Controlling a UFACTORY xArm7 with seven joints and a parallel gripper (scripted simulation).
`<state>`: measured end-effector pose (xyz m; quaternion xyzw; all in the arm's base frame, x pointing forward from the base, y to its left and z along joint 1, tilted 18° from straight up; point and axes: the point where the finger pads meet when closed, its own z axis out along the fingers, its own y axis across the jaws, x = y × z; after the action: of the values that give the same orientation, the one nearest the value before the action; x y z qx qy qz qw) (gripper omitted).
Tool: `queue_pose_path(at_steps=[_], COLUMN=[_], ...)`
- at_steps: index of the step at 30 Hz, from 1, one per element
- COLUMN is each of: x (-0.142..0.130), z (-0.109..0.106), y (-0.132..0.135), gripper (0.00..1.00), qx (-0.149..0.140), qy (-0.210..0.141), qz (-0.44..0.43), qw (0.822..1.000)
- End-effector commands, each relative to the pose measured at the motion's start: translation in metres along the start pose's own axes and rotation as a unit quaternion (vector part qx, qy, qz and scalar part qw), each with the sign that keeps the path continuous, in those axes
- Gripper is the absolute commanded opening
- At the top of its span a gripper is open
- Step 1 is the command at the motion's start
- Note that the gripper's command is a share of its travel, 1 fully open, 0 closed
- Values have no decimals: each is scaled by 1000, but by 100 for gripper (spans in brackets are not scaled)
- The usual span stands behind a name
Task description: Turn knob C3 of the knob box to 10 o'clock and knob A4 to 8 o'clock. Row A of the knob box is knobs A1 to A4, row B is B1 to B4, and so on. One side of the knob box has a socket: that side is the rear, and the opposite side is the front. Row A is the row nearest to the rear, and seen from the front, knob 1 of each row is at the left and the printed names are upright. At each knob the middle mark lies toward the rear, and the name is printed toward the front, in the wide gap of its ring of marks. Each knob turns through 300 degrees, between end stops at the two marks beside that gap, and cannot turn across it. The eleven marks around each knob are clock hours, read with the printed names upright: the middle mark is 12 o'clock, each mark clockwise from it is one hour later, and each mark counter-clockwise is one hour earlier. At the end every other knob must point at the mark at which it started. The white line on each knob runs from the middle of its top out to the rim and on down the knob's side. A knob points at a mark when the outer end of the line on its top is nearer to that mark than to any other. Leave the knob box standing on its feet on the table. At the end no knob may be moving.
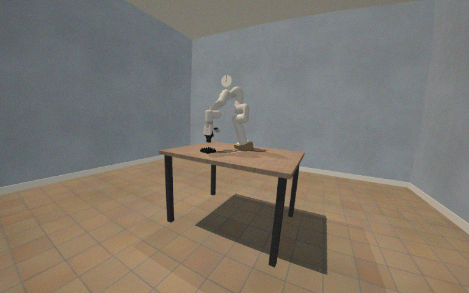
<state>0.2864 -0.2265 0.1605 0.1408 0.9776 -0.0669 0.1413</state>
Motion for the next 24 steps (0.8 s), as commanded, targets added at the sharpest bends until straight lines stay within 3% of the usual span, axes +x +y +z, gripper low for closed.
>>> queue_pose_path(at_steps=[1,8,24], x=[-1,-1,-1], z=[-2,-2,-2], y=[0,0,0], gripper=[19,19,19], qx=[6,6,6], qy=[-1,-1,-1], qz=[78,119,120], qw=[997,993,993])
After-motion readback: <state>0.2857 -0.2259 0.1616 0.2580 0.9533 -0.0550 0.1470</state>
